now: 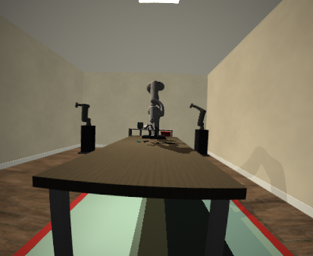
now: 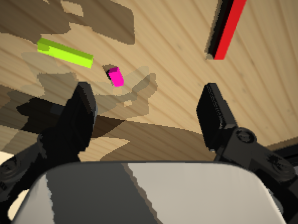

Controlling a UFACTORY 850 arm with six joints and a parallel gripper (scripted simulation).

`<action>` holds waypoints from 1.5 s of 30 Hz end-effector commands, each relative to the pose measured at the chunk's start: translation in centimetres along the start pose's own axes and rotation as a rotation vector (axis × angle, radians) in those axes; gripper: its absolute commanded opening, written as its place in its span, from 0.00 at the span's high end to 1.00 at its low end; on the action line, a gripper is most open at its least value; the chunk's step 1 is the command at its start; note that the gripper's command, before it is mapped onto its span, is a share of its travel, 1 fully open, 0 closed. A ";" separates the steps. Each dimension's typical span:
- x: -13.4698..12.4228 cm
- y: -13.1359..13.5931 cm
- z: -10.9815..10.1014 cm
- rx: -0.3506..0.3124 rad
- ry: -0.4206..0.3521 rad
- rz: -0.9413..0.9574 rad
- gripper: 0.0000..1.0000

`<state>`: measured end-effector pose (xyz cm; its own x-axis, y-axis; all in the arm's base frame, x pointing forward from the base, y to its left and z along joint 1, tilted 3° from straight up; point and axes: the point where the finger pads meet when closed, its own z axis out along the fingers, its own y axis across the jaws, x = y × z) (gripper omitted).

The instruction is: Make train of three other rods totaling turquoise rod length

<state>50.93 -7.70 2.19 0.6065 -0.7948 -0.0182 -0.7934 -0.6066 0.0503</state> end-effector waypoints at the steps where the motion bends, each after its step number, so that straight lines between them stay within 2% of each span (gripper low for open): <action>1: 0.1 -0.1 -0.1 0.001 0.001 0.000 0.00; 33: 0.1 -0.1 -0.1 0.001 0.001 0.008 0.00; 37: -0.1 -0.2 -0.1 0.002 0.001 0.084 0.00; 43: -0.4 -0.6 -0.1 0.002 0.001 0.292 0.00; 45: -0.4 -0.6 -0.1 0.002 0.001 0.292 0.00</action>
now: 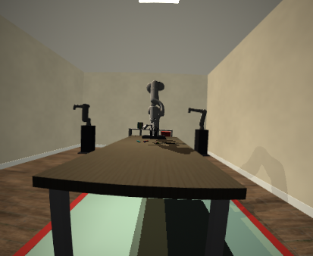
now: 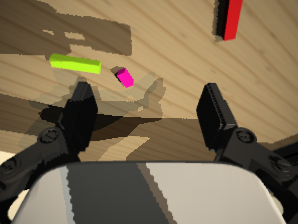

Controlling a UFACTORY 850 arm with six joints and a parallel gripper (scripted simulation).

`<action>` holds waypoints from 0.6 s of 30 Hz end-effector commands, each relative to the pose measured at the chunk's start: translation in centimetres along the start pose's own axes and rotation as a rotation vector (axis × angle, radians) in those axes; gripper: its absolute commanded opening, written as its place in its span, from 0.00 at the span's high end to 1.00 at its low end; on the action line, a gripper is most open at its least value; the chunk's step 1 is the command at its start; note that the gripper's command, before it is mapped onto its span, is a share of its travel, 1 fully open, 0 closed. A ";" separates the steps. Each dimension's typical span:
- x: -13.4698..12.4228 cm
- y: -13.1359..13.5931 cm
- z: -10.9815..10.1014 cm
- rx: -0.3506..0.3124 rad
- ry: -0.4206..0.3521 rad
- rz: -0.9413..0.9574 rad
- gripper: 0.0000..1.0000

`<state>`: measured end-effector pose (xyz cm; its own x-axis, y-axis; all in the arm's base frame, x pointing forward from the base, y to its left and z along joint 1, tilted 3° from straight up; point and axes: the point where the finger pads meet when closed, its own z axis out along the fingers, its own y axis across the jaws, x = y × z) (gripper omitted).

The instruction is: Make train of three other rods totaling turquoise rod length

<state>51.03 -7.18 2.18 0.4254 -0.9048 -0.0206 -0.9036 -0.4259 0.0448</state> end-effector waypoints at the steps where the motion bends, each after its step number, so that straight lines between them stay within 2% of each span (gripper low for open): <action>1: -0.2 -0.3 -0.1 -0.005 0.014 0.144 0.00; 15: -1.1 -0.8 -0.1 -0.002 0.014 0.555 0.00; 17: -1.1 -0.8 -0.1 -0.002 0.014 0.555 0.00; 18: -1.2 -0.9 -0.1 -0.001 0.014 0.636 0.00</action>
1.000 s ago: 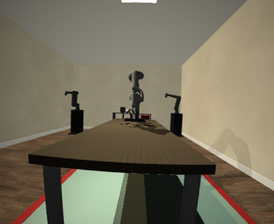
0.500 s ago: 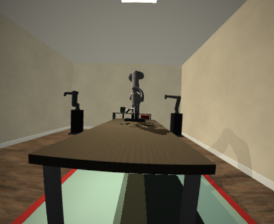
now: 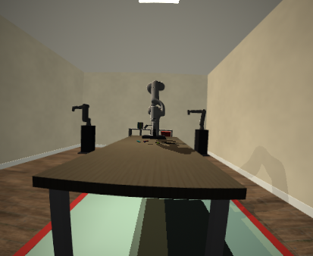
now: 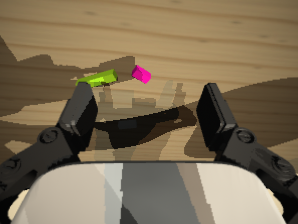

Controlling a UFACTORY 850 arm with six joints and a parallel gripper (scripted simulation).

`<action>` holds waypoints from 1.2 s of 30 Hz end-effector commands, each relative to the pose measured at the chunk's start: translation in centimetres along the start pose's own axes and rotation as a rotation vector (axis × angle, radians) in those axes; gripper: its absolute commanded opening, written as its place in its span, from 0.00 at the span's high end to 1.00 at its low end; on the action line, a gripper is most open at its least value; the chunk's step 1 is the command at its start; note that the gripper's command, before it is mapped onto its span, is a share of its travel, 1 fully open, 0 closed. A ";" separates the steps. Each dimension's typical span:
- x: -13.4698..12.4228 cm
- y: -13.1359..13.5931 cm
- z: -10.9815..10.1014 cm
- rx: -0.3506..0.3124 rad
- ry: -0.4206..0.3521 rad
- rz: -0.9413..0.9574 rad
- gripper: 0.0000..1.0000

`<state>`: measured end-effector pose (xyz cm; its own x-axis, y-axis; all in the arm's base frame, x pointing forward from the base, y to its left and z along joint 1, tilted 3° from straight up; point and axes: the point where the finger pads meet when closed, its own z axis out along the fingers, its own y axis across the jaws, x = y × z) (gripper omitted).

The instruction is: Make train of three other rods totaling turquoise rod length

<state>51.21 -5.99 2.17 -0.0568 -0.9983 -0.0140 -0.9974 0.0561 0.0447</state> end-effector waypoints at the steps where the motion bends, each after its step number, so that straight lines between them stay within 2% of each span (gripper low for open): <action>1: -0.4 -0.1 -0.1 -0.001 0.031 0.164 0.00; 14: -1.3 -0.2 0.0 0.004 0.030 0.525 0.00; 16: -1.3 -0.2 0.0 0.004 0.030 0.525 0.00; 18: -1.5 -0.2 0.0 0.006 0.030 0.630 0.00; 25: -1.9 -0.2 0.0 0.009 0.029 0.811 0.00; 36: -2.0 -0.2 0.0 0.009 0.029 0.845 0.00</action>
<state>51.48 -3.99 2.15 -0.7792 -0.6256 0.0370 -0.6249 0.7801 0.0302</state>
